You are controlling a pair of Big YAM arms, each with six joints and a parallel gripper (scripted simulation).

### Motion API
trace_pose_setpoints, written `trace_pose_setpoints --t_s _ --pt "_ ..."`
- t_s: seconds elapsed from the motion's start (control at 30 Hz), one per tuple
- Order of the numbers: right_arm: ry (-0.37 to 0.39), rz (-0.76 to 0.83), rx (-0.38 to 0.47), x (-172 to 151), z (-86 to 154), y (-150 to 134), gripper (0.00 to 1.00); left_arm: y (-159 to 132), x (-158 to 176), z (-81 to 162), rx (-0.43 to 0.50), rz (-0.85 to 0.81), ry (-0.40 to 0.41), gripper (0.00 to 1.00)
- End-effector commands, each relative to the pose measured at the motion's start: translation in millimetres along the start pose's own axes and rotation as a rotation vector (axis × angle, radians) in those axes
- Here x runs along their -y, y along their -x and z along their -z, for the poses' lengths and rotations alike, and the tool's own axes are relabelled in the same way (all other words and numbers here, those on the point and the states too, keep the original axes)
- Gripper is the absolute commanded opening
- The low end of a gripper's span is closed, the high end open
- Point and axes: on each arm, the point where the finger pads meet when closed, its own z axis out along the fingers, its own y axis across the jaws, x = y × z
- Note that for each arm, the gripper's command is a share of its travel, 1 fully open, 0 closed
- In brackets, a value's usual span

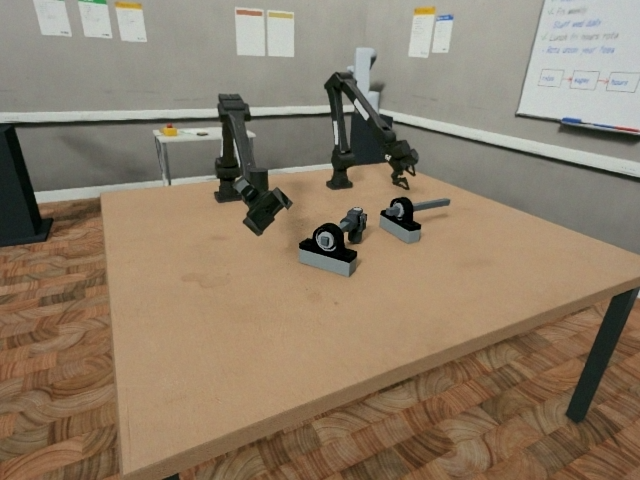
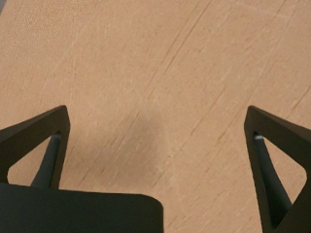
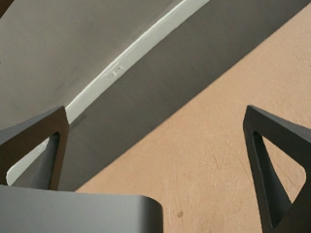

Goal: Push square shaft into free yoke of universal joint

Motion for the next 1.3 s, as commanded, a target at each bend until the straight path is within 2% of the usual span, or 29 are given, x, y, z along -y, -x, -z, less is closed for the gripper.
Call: trace_pose_setpoints --t_s 0.0,0.57,0.67,0.73,0.9,1.03,1.1,1.13,1.2,1.27 --pt "0.01 0.0 0.012 -7 -1 8 1.0 4 -1 2 0.007 0.005 -0.001 1.0" --pt "0.01 0.0 0.012 -7 -1 8 1.0 4 -1 2 0.007 0.005 -0.001 1.0" --pt "0.026 0.046 0.005 -14 8 1 0.66 23 3 1 0.033 -0.034 -0.013 0.66" --pt "0.049 0.096 0.007 -25 12 1 0.63 36 6 0 0.052 -0.085 -0.036 0.47" --pt "0.151 0.25 -0.026 -50 35 -26 0.63 111 45 4 0.185 -0.246 -0.226 0.47" --pt "0.212 0.34 -0.051 -61 51 -51 0.63 153 68 10 0.273 -0.385 -0.328 0.47" --pt "0.212 0.34 -0.051 -61 51 -51 0.63 153 68 10 0.273 -0.385 -0.328 0.47" --pt "0.219 0.366 -0.067 -56 54 -64 0.63 159 73 10 0.281 -0.434 -0.346 0.47" --pt "0.27 0.413 -0.053 -77 65 -61 0.63 175 85 12 0.31 -0.529 -0.401 0.47" --pt "0.312 0.456 -0.062 -86 76 -74 0.63 193 97 15 0.344 -0.625 -0.457 0.47"
